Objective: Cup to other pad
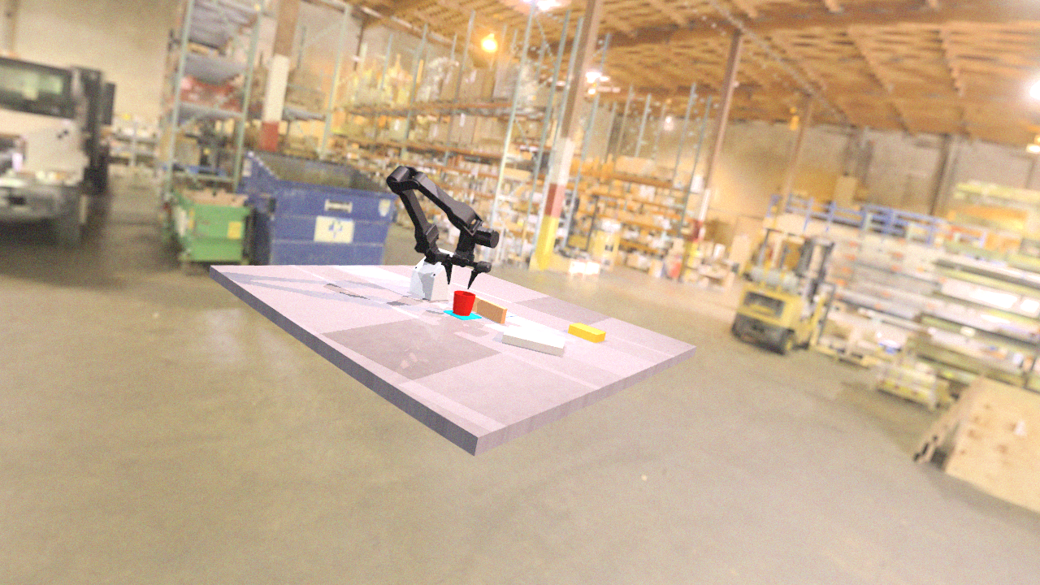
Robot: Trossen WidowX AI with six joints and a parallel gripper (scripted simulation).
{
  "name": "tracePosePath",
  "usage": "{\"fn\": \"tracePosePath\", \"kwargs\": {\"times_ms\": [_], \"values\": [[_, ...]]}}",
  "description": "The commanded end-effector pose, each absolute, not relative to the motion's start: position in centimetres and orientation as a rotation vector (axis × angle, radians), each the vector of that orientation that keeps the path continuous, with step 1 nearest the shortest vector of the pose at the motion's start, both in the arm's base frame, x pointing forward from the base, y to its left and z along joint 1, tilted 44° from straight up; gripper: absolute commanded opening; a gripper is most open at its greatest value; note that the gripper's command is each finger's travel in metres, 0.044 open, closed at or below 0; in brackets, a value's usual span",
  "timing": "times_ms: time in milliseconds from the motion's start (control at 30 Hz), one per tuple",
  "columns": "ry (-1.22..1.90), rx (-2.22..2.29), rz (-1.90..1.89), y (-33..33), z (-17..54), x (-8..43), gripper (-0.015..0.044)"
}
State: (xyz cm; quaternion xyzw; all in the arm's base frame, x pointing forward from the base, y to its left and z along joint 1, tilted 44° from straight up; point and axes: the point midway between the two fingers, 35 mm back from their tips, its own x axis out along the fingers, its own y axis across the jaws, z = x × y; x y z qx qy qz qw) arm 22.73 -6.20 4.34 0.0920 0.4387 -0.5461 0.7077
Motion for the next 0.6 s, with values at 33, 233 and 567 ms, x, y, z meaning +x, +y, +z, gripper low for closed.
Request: {"fn": "tracePosePath", "kwargs": {"times_ms": [33, 233, 567], "values": [[0.976, 0.205, -1.211, -5.7, 4.7, 22.8, 0.0440], [0.976, 0.211, -1.209, -4.1, 6.3, 22.9, 0.0440], [0.972, 0.215, -1.211, -1.7, 8.8, 22.7, 0.0440]]}}
